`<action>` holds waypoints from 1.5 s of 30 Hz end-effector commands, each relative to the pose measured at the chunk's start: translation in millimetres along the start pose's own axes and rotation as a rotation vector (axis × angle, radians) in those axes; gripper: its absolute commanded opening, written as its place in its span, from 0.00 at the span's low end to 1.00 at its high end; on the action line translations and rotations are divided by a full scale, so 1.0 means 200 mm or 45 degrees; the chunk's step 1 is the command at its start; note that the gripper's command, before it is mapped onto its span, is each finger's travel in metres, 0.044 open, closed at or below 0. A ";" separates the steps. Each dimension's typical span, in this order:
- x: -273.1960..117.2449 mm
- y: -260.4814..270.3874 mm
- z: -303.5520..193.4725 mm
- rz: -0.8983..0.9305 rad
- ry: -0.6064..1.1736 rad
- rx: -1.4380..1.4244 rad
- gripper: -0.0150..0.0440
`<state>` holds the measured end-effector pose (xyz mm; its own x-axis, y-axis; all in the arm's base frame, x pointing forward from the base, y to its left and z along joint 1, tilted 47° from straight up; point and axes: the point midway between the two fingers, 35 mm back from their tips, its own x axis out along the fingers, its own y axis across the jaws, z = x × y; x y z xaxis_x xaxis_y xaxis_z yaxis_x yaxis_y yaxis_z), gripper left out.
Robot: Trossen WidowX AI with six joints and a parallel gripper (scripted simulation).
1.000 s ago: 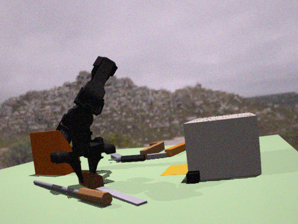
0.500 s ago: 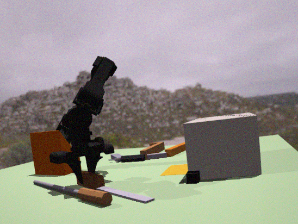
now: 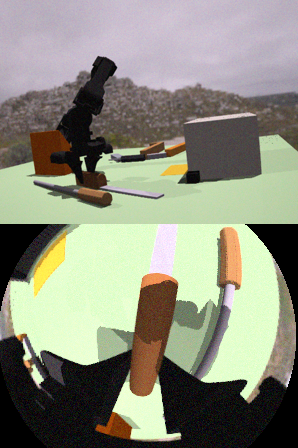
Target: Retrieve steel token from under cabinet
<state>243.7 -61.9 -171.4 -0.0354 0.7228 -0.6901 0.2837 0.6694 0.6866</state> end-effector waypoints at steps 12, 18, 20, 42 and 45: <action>0.00 0.00 0.01 -0.002 -0.005 -0.168 0.25; 0.00 0.00 0.01 -0.002 -0.004 -0.228 0.25; 0.00 0.00 0.01 -0.002 -0.004 -0.248 0.25; 0.00 0.00 0.01 -0.003 -0.004 -0.470 0.25; 0.00 0.00 0.01 -0.003 -0.004 -0.501 0.25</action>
<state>244.2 -61.7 -171.4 -0.0358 0.7222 -0.6907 -0.0690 0.6877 0.7227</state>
